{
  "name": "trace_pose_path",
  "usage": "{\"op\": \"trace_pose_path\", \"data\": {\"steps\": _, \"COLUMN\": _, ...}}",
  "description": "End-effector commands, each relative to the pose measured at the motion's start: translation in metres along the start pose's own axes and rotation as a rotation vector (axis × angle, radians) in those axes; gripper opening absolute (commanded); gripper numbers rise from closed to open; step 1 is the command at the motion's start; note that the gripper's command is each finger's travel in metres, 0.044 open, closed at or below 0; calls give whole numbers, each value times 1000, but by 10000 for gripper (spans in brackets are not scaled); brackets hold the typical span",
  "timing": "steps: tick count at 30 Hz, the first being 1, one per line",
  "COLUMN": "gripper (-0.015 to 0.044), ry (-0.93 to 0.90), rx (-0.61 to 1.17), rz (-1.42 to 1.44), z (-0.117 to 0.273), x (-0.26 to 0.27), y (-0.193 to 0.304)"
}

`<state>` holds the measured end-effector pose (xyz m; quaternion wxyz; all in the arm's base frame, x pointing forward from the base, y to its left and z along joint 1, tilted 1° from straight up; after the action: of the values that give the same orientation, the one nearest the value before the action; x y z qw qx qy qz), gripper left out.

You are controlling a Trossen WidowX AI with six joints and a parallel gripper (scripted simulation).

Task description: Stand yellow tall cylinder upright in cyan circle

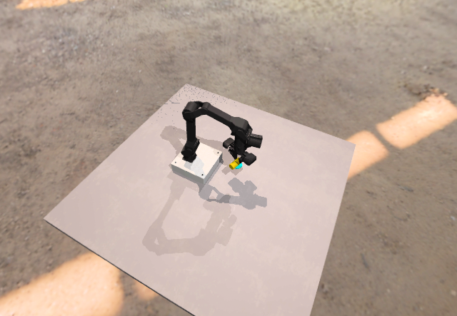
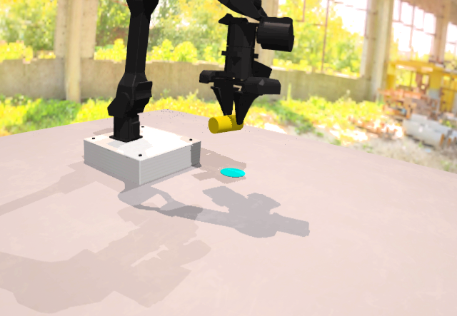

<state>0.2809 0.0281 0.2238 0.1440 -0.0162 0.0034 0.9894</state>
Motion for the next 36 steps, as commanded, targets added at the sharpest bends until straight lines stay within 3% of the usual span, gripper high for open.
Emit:
{"op": "trace_pose_path", "data": {"steps": 1, "gripper": 105, "ry": 0, "rx": 3, "rz": 64, "z": 1, "x": 4, "y": -7}}
{"op": "trace_pose_path", "data": {"steps": 36, "gripper": 105, "ry": -3, "rx": -1, "rz": 608, "z": 5, "x": 43, "y": -63}}
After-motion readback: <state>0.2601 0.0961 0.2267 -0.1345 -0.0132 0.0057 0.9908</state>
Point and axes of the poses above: the point midway between the two fingers, 35 mm back from their tips, its own z axis back along the fingers, its own x axis across the jaws, y = z × x, the point moved 10 cm from there along z, back along the fingers, and after that the axes turned 5 degrees about z, right-handed, at the moved point
